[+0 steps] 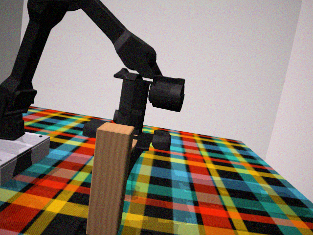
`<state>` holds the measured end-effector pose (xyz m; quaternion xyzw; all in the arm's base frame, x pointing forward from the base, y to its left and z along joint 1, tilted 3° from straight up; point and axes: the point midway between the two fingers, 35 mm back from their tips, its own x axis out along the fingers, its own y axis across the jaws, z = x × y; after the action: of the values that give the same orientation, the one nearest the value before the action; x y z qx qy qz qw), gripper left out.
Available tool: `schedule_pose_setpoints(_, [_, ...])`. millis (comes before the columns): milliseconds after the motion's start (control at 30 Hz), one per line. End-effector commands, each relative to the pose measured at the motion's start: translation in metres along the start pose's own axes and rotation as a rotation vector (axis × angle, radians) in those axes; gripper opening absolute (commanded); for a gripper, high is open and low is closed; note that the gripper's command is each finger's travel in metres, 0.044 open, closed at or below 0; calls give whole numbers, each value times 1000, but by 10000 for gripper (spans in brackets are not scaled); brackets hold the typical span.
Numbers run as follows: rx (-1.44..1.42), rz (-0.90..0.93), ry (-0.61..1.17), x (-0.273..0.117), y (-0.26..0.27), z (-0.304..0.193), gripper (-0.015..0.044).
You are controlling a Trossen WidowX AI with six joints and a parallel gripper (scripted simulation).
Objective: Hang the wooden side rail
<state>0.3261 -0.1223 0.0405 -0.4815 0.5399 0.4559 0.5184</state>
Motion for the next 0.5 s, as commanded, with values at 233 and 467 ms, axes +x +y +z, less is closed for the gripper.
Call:
schedule_pose_setpoints(233, [-2, -8, 2, -1, -1, -3, 0])
schedule_pose_setpoints(467, [-2, -8, 2, 0, 0, -4, 0])
